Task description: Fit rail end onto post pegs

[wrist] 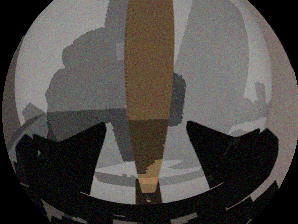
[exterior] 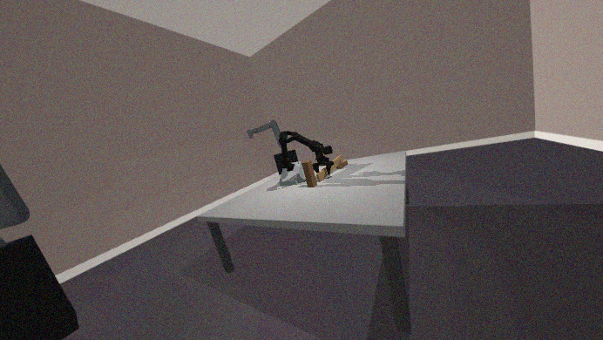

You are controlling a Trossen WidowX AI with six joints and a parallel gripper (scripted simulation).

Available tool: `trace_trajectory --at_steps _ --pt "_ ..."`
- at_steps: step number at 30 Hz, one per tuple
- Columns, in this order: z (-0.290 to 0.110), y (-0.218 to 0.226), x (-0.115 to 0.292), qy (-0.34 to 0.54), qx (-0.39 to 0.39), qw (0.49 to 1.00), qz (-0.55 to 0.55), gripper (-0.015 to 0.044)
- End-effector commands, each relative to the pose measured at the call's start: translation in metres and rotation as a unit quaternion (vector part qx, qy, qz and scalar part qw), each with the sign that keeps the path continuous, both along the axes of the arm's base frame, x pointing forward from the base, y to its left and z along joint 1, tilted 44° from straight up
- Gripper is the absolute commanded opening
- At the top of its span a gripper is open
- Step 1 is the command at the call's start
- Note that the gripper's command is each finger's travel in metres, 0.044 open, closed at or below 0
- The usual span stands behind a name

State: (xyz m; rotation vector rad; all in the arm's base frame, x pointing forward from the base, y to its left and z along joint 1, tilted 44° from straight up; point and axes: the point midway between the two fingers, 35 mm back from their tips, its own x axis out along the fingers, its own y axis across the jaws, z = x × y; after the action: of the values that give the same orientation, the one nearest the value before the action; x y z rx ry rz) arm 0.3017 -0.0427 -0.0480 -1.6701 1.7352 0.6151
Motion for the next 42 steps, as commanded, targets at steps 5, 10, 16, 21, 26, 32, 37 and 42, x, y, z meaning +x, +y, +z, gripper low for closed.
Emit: trace_trajectory --at_steps 5,10,16,21,26,32,37,42 --pt "-0.0027 -0.0026 -0.0008 0.003 -0.003 1.0 0.002 0.0282" --pt "-0.0027 -0.0026 -0.0008 0.003 -0.003 1.0 0.002 0.0151" --pt "-0.0027 -0.0026 -0.0008 0.003 -0.003 1.0 0.002 0.0033" --pt "-0.0027 -0.0026 -0.0008 0.003 -0.003 1.0 0.002 0.0" --pt "-0.0027 -0.0026 -0.0008 0.003 -0.003 1.0 0.002 0.0" --pt "-0.0027 -0.0026 -0.0008 0.003 -0.003 1.0 0.002 0.0" --pt "-0.0017 -0.0007 -0.0009 0.003 -0.003 1.0 0.002 0.0" --pt "0.0001 0.001 -0.0009 0.003 -0.003 1.0 0.002 0.0"
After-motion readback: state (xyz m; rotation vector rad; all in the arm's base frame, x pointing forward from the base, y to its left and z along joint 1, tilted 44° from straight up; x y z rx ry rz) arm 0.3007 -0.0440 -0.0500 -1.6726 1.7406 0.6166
